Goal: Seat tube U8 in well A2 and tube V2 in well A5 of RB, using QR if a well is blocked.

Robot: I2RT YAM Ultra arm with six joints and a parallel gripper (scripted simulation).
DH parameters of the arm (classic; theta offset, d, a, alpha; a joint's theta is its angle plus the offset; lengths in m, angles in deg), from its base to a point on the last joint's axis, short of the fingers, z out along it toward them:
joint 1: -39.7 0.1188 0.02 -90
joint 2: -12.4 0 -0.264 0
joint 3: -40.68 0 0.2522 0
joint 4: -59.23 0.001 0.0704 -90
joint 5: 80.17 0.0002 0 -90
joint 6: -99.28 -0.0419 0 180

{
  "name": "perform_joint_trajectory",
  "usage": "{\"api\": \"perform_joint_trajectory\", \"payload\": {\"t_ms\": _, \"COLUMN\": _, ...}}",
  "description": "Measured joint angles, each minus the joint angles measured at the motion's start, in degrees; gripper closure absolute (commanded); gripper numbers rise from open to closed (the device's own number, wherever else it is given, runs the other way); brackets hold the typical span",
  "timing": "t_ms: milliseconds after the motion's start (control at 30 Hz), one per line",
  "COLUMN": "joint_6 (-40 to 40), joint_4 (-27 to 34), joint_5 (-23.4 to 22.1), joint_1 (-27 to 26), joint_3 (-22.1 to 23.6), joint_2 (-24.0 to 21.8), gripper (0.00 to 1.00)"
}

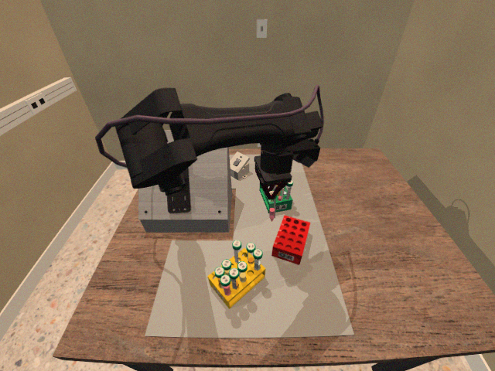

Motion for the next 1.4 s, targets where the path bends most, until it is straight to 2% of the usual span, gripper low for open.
{"api": "perform_joint_trajectory", "payload": {"t_ms": 200, "joint_6": -7.65, "joint_4": -0.02, "joint_5": 0.00, "joint_1": -0.02, "joint_3": 0.00, "joint_2": 0.00, "gripper": 1.00}}
{"api": "perform_joint_trajectory", "payload": {"t_ms": 833, "joint_6": -38.56, "joint_4": -0.09, "joint_5": 0.00, "joint_1": -0.02, "joint_3": 0.00, "joint_2": 0.00, "gripper": 1.00}}
{"api": "perform_joint_trajectory", "payload": {"t_ms": 1100, "joint_6": -45.83, "joint_4": -0.74, "joint_5": -0.35, "joint_1": 1.97, "joint_3": 1.01, "joint_2": 1.49, "gripper": 1.00}}
{"api": "perform_joint_trajectory", "payload": {"t_ms": 1400, "joint_6": -50.62, "joint_4": -1.68, "joint_5": -1.55, "joint_1": 5.18, "joint_3": 2.21, "joint_2": 4.46, "gripper": 1.00}}
